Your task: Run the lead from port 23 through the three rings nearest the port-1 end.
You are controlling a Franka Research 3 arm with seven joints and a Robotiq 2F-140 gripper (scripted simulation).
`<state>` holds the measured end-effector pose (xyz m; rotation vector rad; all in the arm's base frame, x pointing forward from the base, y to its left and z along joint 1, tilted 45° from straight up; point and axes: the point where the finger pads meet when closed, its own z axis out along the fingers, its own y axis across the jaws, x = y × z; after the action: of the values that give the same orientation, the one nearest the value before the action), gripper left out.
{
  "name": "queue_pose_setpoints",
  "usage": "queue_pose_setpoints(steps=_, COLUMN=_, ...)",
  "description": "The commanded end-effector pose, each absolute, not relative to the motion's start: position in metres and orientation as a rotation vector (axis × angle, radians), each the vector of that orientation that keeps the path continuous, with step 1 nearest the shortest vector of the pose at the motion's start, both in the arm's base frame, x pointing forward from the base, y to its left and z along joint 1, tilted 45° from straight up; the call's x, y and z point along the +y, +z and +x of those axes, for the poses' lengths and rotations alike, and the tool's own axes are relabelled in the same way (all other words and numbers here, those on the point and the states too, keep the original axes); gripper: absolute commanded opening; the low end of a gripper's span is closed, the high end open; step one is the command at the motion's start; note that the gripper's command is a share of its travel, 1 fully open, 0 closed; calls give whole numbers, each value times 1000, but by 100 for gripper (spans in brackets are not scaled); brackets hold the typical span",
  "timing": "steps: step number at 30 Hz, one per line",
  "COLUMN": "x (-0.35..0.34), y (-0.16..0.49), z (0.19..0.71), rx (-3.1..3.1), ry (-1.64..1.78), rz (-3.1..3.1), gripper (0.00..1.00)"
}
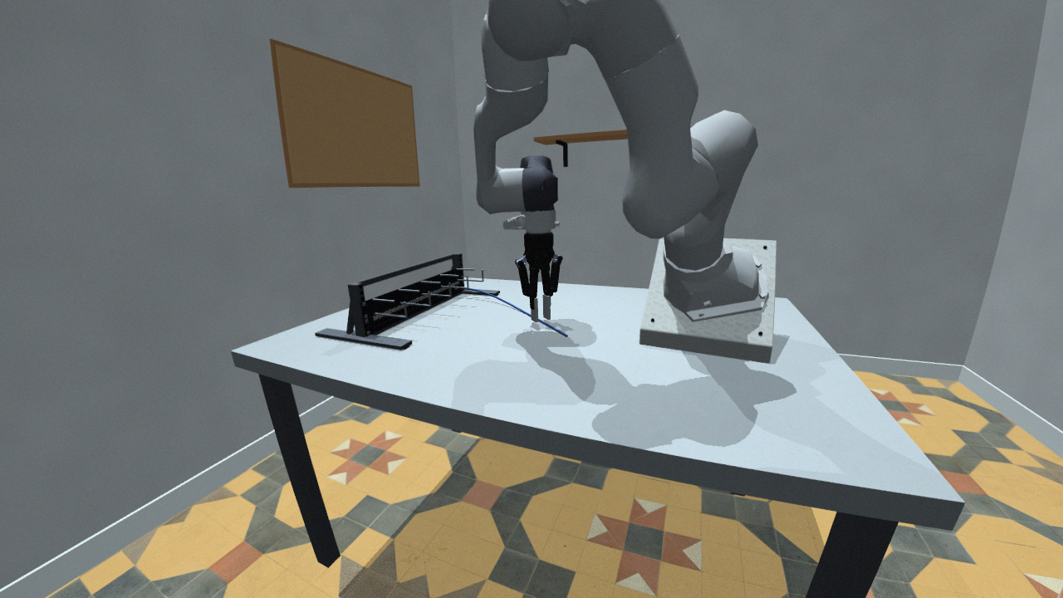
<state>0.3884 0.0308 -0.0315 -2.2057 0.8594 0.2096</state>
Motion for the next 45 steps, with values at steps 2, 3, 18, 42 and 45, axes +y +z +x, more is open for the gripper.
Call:
queue_pose_setpoints(steps=2, x=32, y=-33, z=390, rx=854, ry=204, rz=-2210, gripper=20)
queue_pose_setpoints(steps=3, x=32, y=-33, z=390, rx=854, ry=204, rz=-2210, gripper=20)
queue_pose_setpoints(steps=18, x=35, y=-36, z=390, rx=854, ry=204, rz=-2210, gripper=20)
queue_pose_setpoints(steps=42, x=35, y=-36, z=390, rx=854, ry=204, rz=-2210, gripper=20)
queue_pose_setpoints(steps=45, x=35, y=-36, z=390, rx=854, ry=204, rz=-2210, gripper=20)
